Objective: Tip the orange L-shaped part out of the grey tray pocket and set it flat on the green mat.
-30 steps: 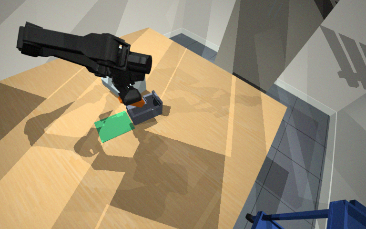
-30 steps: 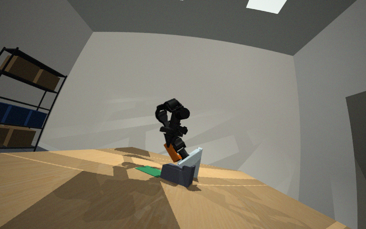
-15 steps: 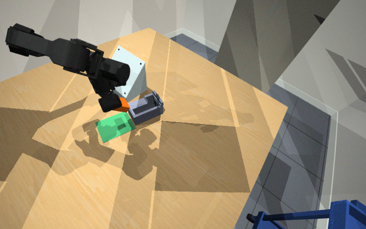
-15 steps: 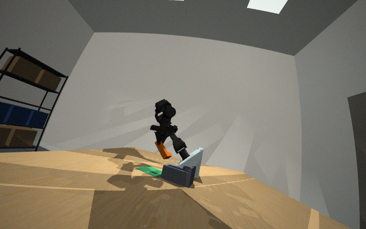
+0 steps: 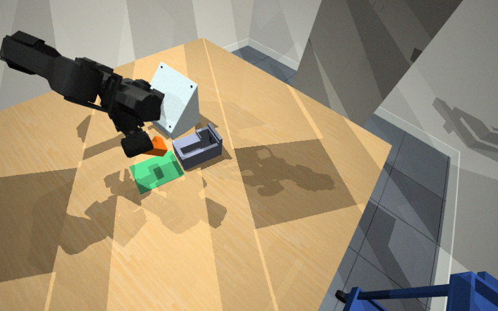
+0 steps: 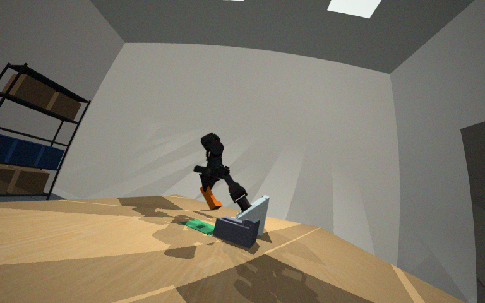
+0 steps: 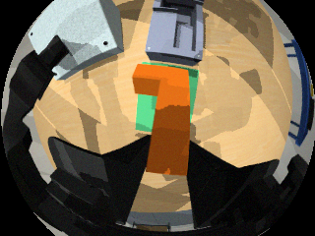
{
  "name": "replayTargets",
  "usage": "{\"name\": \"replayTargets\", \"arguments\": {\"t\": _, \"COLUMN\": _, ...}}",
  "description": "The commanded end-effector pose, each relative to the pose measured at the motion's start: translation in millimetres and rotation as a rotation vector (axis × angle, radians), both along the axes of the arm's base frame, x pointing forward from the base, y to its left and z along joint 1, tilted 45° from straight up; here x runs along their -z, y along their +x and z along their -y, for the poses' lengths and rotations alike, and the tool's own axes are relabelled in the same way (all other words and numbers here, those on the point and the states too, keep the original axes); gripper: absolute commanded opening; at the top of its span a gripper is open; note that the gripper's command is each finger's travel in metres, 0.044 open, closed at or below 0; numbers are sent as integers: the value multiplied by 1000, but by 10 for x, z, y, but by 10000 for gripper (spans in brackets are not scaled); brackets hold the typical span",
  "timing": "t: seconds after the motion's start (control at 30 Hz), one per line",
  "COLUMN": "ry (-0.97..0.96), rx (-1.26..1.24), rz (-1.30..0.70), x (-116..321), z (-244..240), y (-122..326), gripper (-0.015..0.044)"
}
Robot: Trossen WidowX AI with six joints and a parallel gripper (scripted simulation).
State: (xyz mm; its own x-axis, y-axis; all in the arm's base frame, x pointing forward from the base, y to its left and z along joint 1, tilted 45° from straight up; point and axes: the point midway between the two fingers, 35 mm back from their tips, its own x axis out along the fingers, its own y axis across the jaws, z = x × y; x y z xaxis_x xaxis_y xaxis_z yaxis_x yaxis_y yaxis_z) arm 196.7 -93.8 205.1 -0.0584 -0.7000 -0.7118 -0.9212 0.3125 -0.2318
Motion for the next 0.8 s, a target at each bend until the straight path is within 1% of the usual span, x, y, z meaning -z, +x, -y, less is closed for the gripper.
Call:
{"name": "replayTargets", "arguments": {"t": 0.0, "ry": -6, "rx": -2, "rz": -7, "x": 41, "z": 42, "y": -11, "gripper": 0}}
{"name": "replayTargets", "arguments": {"t": 0.77, "ry": -8, "rx": 1, "rz": -7, "x": 299, "z": 305, "y": -34, "gripper": 0}}
